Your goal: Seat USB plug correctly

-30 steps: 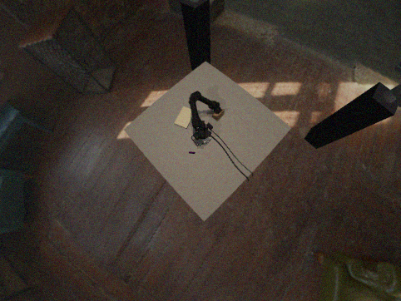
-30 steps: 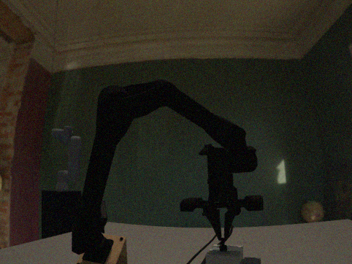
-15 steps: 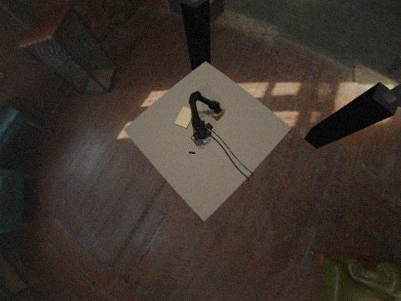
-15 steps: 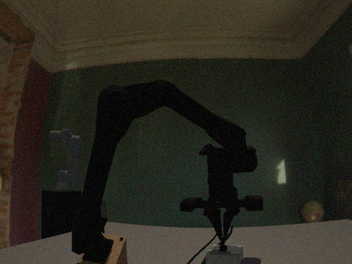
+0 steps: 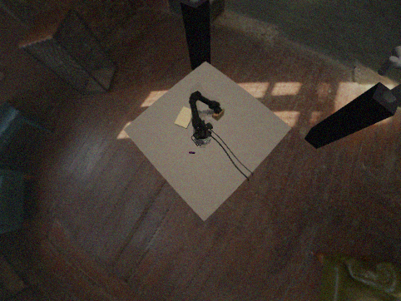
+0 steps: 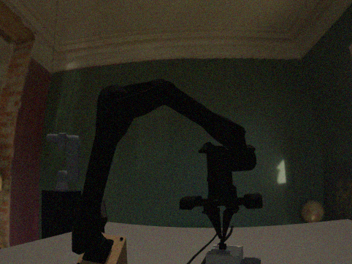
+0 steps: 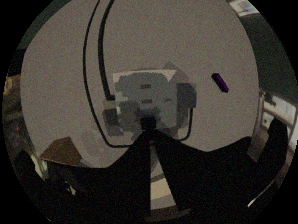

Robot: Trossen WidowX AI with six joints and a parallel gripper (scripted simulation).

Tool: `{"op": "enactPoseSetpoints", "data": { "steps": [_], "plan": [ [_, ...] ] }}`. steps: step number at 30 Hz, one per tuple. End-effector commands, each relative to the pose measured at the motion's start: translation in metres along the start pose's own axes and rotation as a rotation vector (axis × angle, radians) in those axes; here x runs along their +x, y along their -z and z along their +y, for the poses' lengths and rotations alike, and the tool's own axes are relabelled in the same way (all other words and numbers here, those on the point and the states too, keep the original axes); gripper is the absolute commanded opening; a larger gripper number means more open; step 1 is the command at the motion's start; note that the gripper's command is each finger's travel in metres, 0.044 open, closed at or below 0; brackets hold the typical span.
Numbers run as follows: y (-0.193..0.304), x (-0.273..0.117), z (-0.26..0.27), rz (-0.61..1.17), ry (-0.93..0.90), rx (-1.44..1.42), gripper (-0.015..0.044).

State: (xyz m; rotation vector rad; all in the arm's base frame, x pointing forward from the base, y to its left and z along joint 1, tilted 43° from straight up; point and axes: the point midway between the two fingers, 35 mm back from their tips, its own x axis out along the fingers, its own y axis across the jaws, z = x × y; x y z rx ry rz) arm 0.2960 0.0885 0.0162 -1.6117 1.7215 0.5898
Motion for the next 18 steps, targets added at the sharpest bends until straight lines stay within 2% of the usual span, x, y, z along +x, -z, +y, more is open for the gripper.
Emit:
{"op": "enactPoseSetpoints", "data": {
  "steps": [1, 18],
  "plan": [
    [-0.001, -0.004, -0.001, -0.007, 0.000, 0.006, 0.0000],
    [-0.001, -0.016, -0.001, -0.007, -0.001, 0.006, 0.0000]
  ]
}}
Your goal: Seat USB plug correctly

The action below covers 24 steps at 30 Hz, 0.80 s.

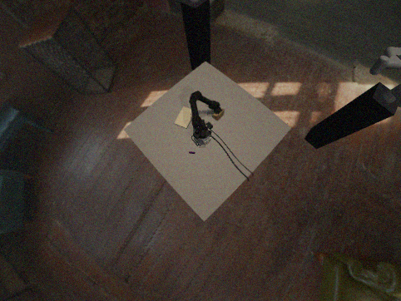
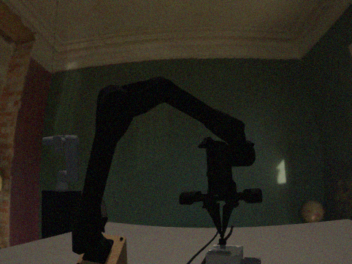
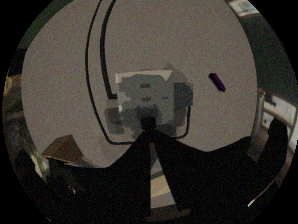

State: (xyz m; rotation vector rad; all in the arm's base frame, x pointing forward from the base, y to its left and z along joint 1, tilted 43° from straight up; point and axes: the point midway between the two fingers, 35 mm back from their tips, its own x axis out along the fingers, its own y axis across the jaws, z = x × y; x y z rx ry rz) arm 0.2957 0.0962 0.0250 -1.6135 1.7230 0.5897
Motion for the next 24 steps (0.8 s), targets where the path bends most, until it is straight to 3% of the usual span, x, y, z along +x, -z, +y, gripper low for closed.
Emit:
{"op": "enactPoseSetpoints", "data": {
  "steps": [1, 24],
  "plan": [
    [-0.0008, -0.0048, -0.0013, -0.009, -0.001, 0.007, 0.0000],
    [-0.0002, -0.0116, -0.0004, -0.003, 0.001, 0.088, 0.0000]
  ]
}}
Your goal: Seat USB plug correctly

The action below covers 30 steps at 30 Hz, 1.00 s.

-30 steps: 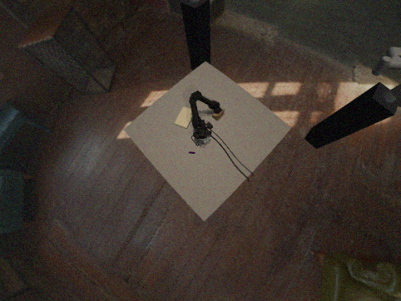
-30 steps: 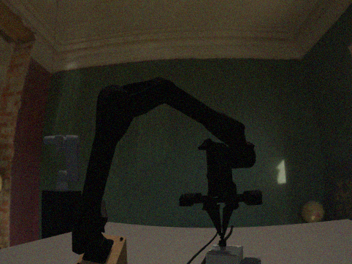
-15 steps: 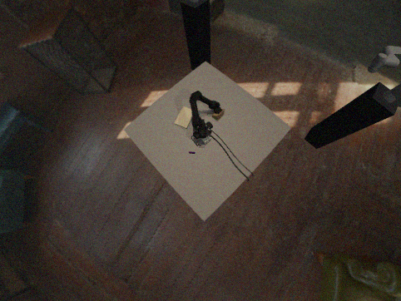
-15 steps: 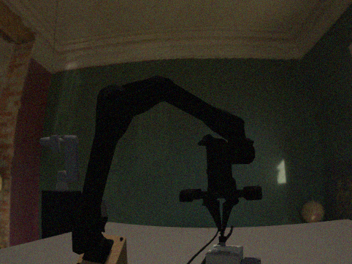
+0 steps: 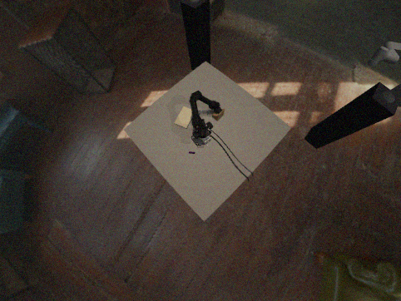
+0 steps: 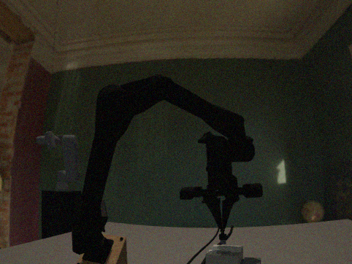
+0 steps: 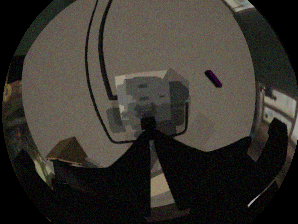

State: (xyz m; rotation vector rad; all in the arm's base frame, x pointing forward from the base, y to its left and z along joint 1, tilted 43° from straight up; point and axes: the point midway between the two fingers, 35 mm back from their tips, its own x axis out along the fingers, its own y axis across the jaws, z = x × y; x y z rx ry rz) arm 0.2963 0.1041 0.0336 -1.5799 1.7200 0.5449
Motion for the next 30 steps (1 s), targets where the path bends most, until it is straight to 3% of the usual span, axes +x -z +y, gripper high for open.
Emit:
{"op": "enactPoseSetpoints", "data": {
  "steps": [1, 30],
  "plan": [
    [0.0001, 0.0001, 0.0003, 0.000, -0.002, 0.062, 0.0000],
    [0.0002, 0.0005, 0.0004, 0.002, -0.001, 0.829, 0.0000]
  ]
}}
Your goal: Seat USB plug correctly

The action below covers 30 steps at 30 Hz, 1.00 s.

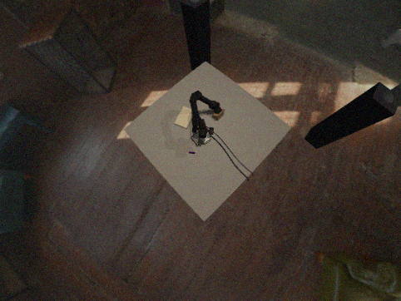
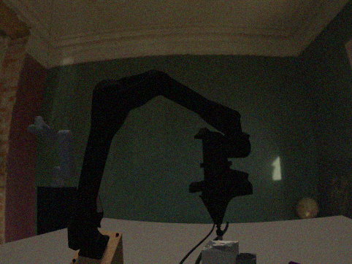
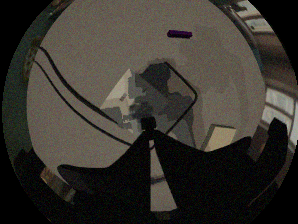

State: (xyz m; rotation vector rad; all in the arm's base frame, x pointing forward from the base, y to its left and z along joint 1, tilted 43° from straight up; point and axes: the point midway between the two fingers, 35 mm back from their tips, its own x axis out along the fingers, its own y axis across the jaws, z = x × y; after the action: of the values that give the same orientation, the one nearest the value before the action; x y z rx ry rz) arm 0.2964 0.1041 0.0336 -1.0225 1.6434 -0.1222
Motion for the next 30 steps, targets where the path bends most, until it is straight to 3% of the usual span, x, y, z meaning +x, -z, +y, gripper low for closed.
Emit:
{"op": "enactPoseSetpoints", "data": {
  "steps": [1, 30],
  "plan": [
    [0.0006, 0.0004, 0.0002, 0.002, 0.000, 0.093, 0.0000],
    [0.0006, 0.0005, 0.0002, 0.002, 0.001, 0.852, 0.0000]
  ]
}}
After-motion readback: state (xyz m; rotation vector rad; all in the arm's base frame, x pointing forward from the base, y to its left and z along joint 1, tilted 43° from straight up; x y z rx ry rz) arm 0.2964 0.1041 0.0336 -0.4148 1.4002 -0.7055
